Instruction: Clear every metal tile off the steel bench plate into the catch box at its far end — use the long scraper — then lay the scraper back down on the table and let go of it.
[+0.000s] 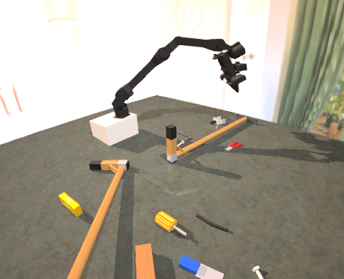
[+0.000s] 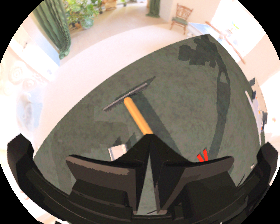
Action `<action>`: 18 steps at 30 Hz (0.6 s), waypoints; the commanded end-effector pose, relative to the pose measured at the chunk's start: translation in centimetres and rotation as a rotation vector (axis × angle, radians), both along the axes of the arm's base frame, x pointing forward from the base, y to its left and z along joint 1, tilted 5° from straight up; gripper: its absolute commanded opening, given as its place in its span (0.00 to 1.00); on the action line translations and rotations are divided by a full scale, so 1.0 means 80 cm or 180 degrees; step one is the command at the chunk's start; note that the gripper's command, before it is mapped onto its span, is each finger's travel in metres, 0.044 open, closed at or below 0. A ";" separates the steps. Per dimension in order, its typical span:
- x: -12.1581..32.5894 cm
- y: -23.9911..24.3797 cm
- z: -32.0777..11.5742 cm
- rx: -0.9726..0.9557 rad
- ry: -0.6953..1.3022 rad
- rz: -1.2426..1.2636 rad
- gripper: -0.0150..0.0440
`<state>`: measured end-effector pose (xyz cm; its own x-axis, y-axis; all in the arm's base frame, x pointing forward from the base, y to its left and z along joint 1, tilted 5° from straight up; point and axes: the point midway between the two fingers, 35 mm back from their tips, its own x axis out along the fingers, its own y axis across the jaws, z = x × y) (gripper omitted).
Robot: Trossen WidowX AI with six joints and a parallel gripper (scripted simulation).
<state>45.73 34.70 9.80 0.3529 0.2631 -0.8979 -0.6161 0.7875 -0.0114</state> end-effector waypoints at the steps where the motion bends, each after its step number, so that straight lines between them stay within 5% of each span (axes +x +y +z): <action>1: 0.001 0.000 -0.022 -0.0030 0.0048 -0.0022 0.25; 18: 0.005 0.005 -0.077 -0.0030 0.0101 -0.0026 0.25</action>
